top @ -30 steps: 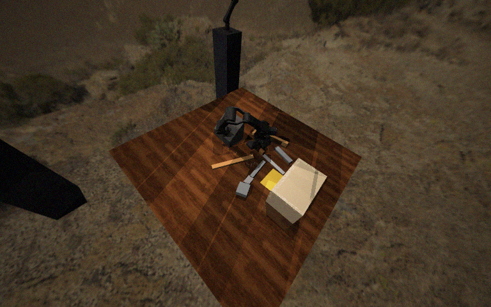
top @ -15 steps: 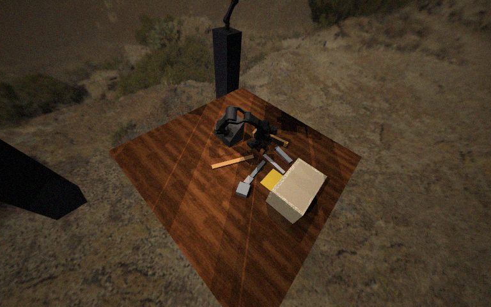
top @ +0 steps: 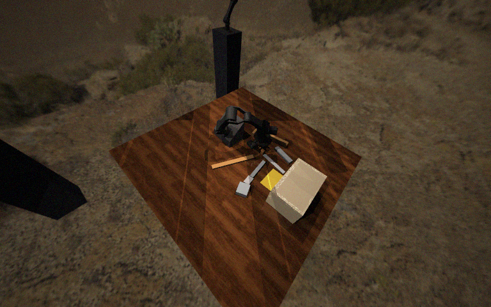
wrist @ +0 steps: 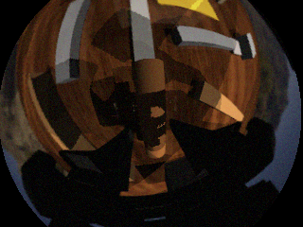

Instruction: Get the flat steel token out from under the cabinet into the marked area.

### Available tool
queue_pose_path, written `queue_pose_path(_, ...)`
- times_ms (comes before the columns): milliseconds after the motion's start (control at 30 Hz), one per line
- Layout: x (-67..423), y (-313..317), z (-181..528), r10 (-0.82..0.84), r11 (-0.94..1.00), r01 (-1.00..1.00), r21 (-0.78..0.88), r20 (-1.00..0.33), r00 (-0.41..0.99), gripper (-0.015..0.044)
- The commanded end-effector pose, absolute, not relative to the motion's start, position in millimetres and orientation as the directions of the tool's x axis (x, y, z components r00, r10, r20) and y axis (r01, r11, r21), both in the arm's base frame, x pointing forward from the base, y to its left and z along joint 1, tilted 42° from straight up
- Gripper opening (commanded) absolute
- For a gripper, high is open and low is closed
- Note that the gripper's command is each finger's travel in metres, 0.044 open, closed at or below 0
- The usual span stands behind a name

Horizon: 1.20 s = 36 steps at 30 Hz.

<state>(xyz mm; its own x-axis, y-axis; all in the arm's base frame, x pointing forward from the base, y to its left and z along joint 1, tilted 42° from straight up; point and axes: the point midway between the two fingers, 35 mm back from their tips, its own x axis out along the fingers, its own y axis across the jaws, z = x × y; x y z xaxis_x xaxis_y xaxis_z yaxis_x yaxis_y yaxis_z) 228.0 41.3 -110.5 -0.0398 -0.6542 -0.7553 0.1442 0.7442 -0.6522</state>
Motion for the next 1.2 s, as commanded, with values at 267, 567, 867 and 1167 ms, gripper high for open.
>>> queue_pose_path(267, 222, 38, -114, -0.654, 0.745, 0.139, -0.652, -0.755, -0.041, 0.0270)
queue_pose_path(567, 228, 41, -112, -0.651, 0.747, 0.149, -0.648, -0.758, -0.034, 0.0118)
queue_pose_path(867, 228, 41, -112, -0.651, 0.747, 0.149, -0.648, -0.758, -0.034, 0.0000)
queue_pose_path(1167, 234, 40, -112, -0.652, 0.746, 0.146, -0.649, -0.757, -0.036, 0.0000)
